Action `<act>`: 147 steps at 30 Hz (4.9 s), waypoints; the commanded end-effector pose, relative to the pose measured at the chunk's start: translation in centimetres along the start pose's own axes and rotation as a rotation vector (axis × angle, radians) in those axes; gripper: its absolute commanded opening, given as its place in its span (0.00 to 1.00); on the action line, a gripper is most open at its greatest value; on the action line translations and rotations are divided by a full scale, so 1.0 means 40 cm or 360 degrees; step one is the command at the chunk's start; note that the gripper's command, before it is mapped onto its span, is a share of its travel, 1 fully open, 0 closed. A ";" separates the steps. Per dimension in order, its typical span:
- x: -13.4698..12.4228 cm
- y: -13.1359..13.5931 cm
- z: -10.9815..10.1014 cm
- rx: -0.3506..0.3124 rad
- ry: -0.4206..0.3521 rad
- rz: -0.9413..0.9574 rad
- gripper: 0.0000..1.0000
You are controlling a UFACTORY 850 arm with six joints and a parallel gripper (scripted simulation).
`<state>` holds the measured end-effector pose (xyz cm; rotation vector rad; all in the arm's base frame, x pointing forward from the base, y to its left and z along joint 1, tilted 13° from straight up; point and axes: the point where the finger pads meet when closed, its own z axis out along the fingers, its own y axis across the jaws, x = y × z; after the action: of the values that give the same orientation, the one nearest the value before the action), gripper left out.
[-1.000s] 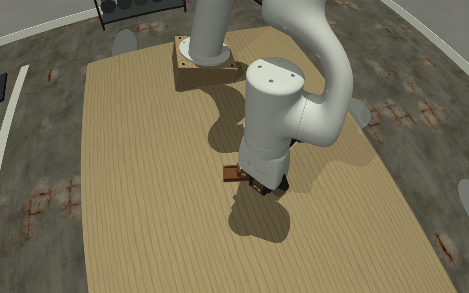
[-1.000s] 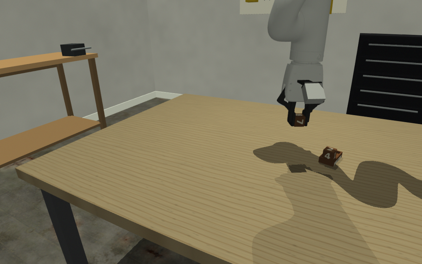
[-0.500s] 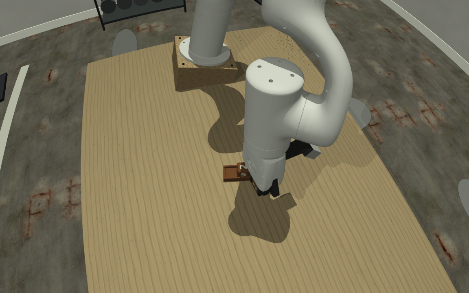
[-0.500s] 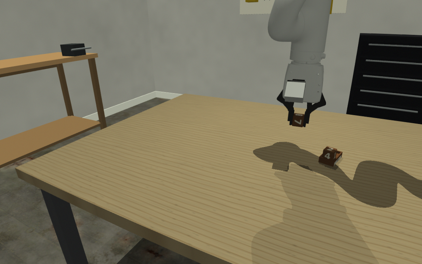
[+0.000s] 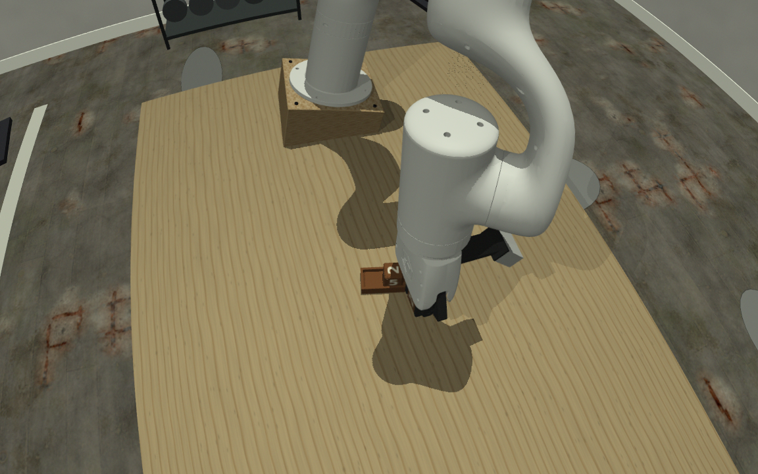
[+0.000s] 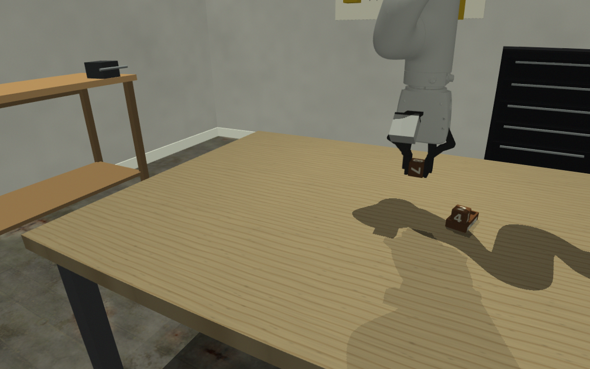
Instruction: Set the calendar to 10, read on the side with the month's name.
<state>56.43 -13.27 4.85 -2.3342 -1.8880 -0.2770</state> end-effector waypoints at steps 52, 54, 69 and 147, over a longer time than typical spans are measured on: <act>0.001 0.005 0.236 -0.0001 -0.0002 0.0001 0.27; 0.001 0.005 0.236 -0.0001 -0.0002 0.0001 0.27; 0.001 0.005 0.236 -0.0001 -0.0002 0.0001 0.27; 0.004 0.008 0.246 -0.0001 -0.0002 0.0001 0.27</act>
<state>57.28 -11.07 -4.79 -2.3345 -1.8872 -0.2743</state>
